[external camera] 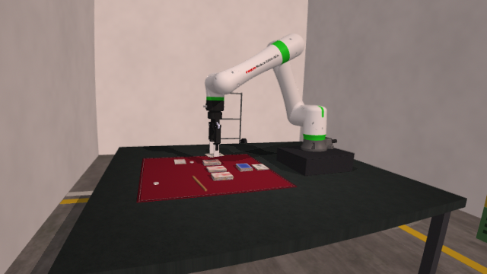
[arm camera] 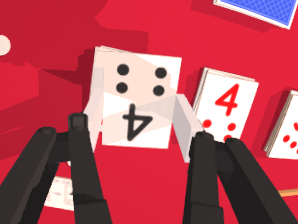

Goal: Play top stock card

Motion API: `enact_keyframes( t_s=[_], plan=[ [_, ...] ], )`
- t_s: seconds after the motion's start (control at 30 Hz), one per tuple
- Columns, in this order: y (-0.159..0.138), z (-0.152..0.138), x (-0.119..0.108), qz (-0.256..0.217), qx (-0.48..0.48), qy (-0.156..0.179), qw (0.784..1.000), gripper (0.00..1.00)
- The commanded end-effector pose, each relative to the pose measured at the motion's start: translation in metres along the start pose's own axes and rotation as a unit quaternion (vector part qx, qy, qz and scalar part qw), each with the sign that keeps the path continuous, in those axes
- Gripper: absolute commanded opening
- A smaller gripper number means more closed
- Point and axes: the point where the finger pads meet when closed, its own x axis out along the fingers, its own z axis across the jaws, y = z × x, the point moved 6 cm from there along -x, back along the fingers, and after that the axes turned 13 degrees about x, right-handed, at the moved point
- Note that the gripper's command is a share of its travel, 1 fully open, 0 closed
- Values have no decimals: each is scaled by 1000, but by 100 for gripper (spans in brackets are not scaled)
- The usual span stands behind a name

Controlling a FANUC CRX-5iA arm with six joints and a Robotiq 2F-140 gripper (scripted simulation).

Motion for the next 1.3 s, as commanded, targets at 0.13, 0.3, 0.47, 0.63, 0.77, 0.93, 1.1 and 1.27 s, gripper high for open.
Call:
enact_keyframes(
  t_s=[0.13,0.3,0.47,0.63,0.77,0.93,1.1,1.27],
  plan=[
    [-7,-9,-1,0,33,0,999,41],
    [-11,-14,-1,0,48,0,999,41],
    [-12,-15,-1,0,52,0,999,41],
    [-12,-15,-1,0,53,0,999,41],
    [-12,-15,-1,0,53,0,999,41],
    [-12,-15,-1,0,53,0,999,41],
    [-12,-15,-1,0,53,0,999,41],
    [-12,-15,2,0,53,0,999,41]
  ],
)
